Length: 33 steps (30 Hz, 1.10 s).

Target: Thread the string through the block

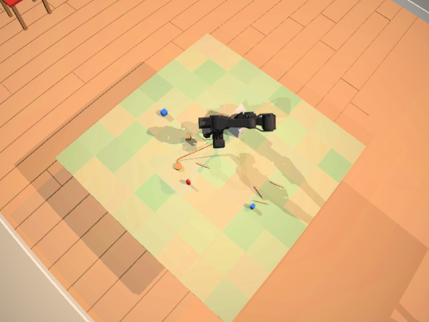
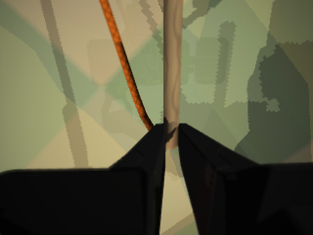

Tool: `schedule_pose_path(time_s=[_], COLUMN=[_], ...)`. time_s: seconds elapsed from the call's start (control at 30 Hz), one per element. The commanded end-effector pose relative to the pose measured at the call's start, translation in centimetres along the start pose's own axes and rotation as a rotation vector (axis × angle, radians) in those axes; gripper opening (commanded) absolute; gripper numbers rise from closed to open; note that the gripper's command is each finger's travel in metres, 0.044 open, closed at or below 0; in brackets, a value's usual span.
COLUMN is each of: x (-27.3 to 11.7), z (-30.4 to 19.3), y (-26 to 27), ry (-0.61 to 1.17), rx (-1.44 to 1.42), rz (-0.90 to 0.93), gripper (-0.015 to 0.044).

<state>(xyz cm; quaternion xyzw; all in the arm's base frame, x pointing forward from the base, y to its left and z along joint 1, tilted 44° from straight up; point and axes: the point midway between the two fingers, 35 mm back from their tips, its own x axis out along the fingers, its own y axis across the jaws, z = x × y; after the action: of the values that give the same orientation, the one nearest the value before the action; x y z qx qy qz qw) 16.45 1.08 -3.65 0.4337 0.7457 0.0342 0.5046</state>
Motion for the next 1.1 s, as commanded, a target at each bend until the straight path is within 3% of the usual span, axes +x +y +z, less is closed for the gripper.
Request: schedule_pose_path(time_s=[0.0, 1.07], x=[0.2, 2.2], z=[-1.0, 0.4], y=[0.0, -2.1], ry=[0.010, 0.009], rx=[0.004, 0.005], rz=[0.004, 0.004], gripper=[0.0000, 0.0000])
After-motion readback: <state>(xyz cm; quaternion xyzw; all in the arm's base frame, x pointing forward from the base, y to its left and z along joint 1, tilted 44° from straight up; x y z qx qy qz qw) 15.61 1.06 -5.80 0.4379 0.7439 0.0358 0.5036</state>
